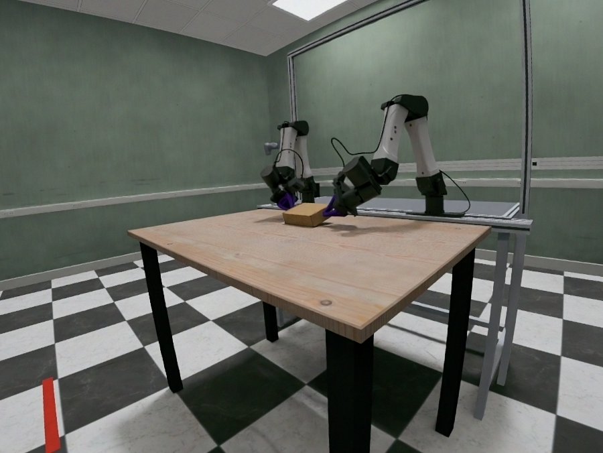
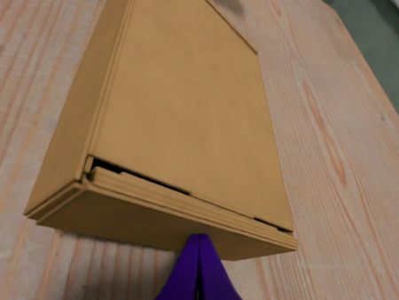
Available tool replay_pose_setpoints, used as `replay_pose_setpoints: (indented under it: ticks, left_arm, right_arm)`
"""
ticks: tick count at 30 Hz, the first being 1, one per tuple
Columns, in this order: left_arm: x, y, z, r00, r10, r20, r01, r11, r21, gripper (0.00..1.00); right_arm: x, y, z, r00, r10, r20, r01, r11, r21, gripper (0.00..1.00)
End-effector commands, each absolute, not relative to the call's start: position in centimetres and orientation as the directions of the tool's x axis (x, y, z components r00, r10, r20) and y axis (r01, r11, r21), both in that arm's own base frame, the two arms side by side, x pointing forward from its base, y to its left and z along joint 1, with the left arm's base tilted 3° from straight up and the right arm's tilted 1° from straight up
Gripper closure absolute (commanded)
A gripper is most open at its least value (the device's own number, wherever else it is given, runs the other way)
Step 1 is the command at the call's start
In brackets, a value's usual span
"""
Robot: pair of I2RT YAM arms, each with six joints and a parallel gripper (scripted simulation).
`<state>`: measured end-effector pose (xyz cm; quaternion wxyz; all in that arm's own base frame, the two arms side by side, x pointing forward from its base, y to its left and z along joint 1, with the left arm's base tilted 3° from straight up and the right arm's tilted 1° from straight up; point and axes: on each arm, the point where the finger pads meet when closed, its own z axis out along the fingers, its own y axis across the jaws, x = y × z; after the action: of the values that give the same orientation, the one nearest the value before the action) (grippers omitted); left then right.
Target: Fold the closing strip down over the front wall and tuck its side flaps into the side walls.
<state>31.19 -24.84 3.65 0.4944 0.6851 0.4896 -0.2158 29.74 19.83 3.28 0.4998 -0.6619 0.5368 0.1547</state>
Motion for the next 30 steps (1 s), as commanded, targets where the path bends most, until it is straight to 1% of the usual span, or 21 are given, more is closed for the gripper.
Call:
replay_pose_setpoints:
  ticks: [1,30]
  left_arm:
    - [30.28,-25.63,3.25,0.434,0.433,-0.790,0.887,-0.051,0.459,0.99]
    - [30.00,-25.60,2.95,0.434,0.434,-0.790,0.887,-0.050,0.459,0.99]
  right_arm:
    - [29.07,20.84,3.77,0.406,-0.521,-0.751,-0.861,0.056,-0.505,0.99]
    - [28.77,20.85,3.26,0.400,-0.522,-0.753,-0.865,0.055,-0.499,0.99]
